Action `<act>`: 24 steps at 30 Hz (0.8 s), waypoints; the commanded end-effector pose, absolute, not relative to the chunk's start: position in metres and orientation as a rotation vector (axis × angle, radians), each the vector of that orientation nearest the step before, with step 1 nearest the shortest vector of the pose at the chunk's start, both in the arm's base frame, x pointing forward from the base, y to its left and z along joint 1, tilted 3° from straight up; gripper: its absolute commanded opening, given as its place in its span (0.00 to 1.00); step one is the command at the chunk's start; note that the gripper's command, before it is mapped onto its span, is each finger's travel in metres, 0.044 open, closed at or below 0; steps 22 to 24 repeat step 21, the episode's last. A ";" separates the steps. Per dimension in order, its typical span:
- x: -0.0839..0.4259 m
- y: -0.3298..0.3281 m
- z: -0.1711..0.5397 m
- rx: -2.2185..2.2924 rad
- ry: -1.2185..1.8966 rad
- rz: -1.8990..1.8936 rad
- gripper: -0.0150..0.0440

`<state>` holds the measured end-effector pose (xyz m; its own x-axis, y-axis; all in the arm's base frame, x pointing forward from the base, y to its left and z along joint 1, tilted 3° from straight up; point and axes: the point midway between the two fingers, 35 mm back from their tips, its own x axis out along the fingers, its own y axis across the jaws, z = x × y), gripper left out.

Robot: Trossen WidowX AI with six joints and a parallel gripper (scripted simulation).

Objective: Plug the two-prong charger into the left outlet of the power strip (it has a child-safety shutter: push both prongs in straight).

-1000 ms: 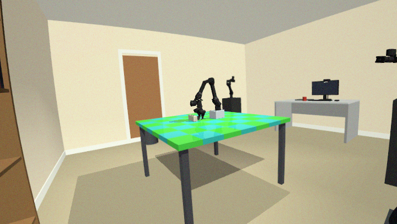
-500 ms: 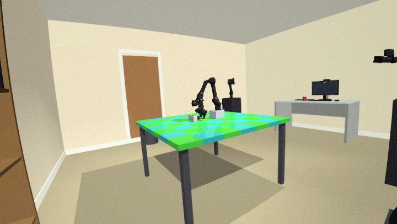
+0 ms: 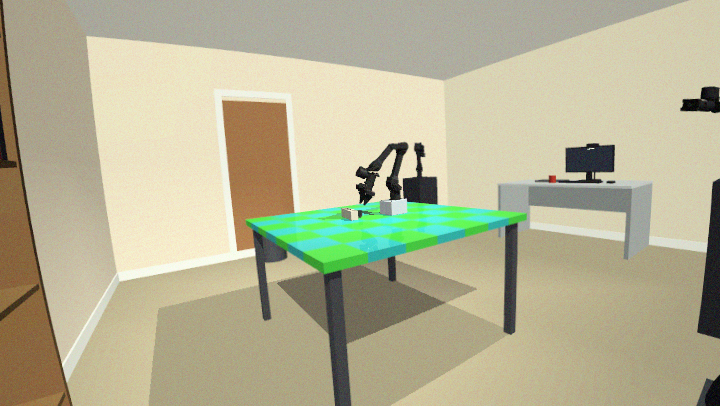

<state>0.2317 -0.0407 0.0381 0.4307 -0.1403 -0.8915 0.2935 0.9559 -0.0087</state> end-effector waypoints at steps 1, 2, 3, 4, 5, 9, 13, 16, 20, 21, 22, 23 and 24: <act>0.231 -0.041 0.053 0.172 0.963 -0.297 1.00; 0.231 -0.041 0.054 0.173 0.956 -0.298 1.00; 0.231 -0.041 0.054 0.173 0.956 -0.298 1.00; 0.231 -0.041 0.054 0.173 0.956 -0.298 1.00; 0.231 -0.041 0.054 0.173 0.956 -0.298 1.00; 0.231 -0.041 0.054 0.173 0.956 -0.298 1.00; 0.231 -0.041 0.054 0.173 0.956 -0.298 1.00; 0.231 -0.041 0.054 0.173 0.956 -0.298 1.00; 0.231 -0.041 0.054 0.173 0.956 -0.298 1.00; 0.231 -0.041 0.054 0.173 0.956 -0.298 1.00; 0.231 -0.041 0.054 0.173 0.956 -0.298 1.00; 0.231 -0.041 0.054 0.173 0.956 -0.298 1.00; 0.231 -0.041 0.054 0.173 0.956 -0.298 1.00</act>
